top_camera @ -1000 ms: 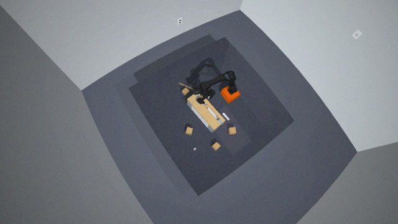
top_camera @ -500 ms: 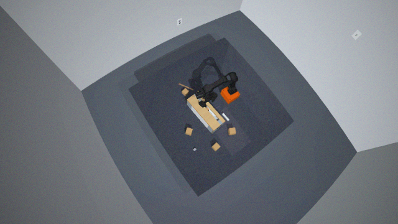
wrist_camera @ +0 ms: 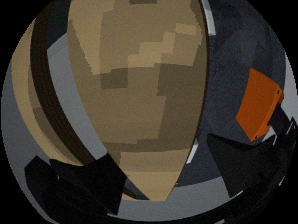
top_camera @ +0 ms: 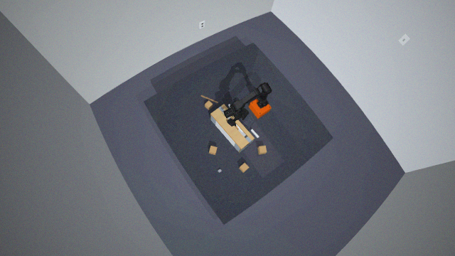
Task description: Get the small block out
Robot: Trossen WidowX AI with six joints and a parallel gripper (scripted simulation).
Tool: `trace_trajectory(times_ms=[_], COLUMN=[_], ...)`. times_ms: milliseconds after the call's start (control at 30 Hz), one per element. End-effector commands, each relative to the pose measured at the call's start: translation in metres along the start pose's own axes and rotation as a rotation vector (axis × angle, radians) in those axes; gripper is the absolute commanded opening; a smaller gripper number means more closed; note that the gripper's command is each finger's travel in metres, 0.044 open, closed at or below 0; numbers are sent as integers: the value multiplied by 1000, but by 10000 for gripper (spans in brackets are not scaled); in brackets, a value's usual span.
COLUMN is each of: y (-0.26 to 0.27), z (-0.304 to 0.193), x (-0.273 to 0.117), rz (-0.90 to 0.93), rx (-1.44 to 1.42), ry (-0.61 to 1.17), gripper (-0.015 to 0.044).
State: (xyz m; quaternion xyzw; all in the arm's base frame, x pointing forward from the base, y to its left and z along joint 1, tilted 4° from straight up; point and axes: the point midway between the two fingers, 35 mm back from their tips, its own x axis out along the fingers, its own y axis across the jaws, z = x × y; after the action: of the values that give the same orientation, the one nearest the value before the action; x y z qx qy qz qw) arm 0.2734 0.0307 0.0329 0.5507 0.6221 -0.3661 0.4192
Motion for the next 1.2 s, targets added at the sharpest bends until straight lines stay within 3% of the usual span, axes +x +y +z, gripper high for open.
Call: trace_trajectory(times_ms=[0,1167], y=[-1,-1], z=[-11,-105], x=[5,36], rz=[-2,-2], rx=[-5,-5], ry=[6,14], gripper=[400,400])
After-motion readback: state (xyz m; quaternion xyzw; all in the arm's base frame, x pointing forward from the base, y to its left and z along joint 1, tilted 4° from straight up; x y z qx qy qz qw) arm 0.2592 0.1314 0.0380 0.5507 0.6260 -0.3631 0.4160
